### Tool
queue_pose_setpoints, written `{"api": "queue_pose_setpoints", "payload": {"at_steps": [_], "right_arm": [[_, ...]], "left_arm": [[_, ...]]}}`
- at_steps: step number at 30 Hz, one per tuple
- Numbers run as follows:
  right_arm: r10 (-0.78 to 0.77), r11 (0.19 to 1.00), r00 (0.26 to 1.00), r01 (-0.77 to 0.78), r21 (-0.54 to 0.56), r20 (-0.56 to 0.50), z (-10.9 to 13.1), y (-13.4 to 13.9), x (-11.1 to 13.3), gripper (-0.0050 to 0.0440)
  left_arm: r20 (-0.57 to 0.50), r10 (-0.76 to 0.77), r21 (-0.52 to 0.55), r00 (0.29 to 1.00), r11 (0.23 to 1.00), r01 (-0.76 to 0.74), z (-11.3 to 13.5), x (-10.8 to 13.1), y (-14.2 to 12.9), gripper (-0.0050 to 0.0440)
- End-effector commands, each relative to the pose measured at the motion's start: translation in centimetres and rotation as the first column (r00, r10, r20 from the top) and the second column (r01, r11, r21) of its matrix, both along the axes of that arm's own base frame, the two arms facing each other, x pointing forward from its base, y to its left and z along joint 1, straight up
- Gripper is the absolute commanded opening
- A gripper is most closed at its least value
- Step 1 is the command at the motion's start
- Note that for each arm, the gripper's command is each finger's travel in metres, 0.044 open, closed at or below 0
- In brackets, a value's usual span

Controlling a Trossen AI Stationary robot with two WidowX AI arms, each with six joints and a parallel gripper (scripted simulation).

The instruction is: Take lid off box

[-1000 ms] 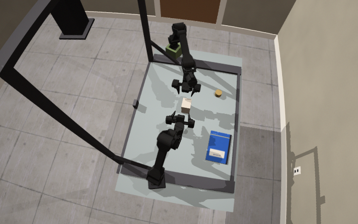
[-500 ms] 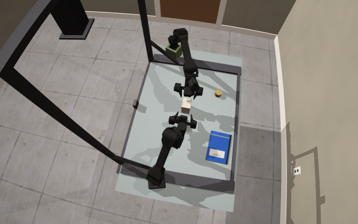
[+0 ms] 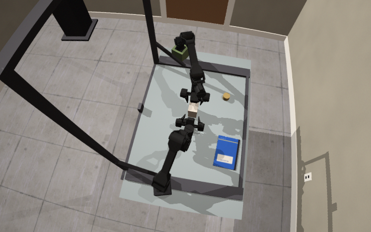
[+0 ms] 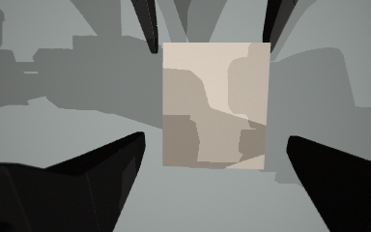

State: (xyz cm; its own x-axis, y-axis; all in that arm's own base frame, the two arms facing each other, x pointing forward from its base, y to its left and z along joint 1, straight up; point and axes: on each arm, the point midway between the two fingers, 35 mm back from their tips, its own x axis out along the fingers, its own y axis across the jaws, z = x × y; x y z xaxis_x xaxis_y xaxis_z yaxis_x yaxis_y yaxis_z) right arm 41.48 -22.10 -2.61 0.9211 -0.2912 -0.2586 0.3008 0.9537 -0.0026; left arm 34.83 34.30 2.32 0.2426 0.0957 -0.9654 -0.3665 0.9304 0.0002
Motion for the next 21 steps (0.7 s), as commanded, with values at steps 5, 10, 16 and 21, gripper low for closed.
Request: {"api": "queue_pose_setpoints", "payload": {"at_steps": [5, 10, 16, 21], "right_arm": [[-0.001, 1.000, 1.000, 0.001, -0.002, 0.013, 0.2, -0.4, 1.3, 0.0440], [-0.001, 1.000, 1.000, 0.001, -0.002, 0.013, 0.0, -0.6, 2.0, 0.0440], [-0.001, 1.000, 1.000, 0.001, -0.002, 0.014, -0.2, -0.9, 2.7, 0.0440], [-0.001, 1.000, 1.000, 0.001, -0.002, 0.014, -0.3, -1.0, 3.3, 0.0440]], "left_arm": [[0.001, 0.004, 0.003, 1.000, 1.000, -0.004, -0.9, 0.4, 0.1, 0.0406], [0.003, 0.004, 0.005, 1.000, 1.000, -0.004, -1.6, 0.6, 0.2, 0.0406], [0.003, 0.005, 0.006, 1.000, 1.000, -0.005, -2.3, 0.8, 0.3, 0.0406], [0.004, 0.004, 0.007, 1.000, 1.000, -0.004, -2.6, 0.9, 0.4, 0.0406]]}}
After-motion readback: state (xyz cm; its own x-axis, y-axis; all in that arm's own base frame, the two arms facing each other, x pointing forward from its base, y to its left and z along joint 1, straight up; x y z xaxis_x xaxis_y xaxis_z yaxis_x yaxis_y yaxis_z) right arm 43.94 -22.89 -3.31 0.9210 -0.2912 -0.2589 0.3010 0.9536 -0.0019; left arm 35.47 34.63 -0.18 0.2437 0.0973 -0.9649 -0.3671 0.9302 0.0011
